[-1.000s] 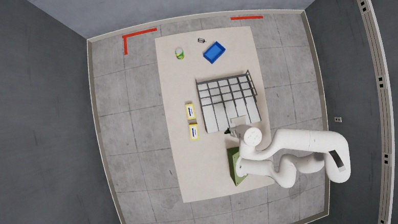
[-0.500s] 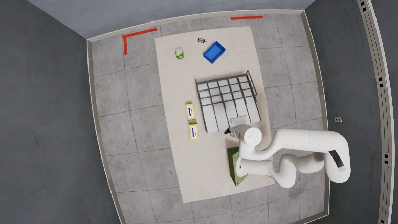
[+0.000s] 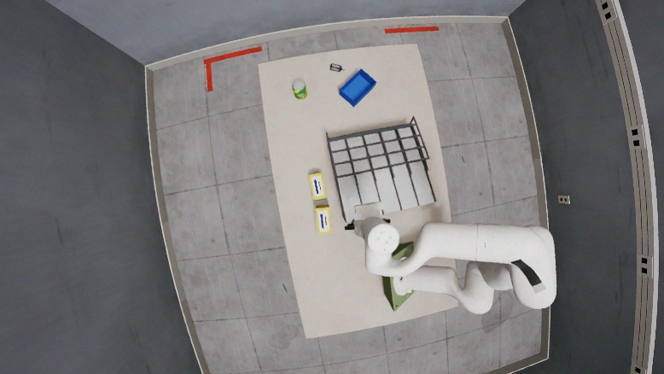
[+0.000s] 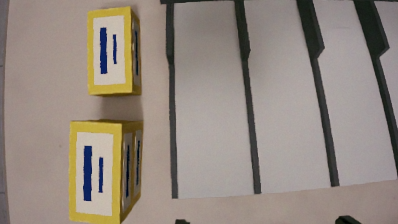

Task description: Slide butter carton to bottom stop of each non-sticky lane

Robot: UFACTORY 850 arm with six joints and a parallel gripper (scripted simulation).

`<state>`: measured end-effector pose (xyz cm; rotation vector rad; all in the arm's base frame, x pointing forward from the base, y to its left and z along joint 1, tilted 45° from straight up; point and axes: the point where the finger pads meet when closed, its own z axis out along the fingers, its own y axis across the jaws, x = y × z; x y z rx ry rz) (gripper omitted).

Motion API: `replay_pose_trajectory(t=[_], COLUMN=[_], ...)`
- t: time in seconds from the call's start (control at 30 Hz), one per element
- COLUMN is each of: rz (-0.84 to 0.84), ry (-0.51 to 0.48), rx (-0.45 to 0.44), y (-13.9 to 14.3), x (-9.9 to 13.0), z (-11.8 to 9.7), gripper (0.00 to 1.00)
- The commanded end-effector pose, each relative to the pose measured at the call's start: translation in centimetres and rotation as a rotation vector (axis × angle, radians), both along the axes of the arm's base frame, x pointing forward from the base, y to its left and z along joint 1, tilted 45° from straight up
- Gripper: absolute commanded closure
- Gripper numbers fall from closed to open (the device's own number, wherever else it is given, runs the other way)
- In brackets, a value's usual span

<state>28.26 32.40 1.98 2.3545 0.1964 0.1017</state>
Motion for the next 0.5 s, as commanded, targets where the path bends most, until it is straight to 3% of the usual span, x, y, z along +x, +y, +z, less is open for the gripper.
replay_pose_trajectory(t=[0.0,0.07,0.2,0.23,0.47], rz=[-0.005,-0.005,-0.005,0.000,0.000], ry=[-0.004,-0.004,-0.004,-0.005,-0.005], rx=[-0.005,-0.005,-0.005,0.005,0.005], y=[4.2,5.7,5.7,8.9,9.4], x=[-0.7,-1.0,-1.0,-1.9,-2.0], z=[-5.5,-7.6,-7.6,-12.1,-12.8], gripper=[0.10,0.10,0.10,0.10,0.10])
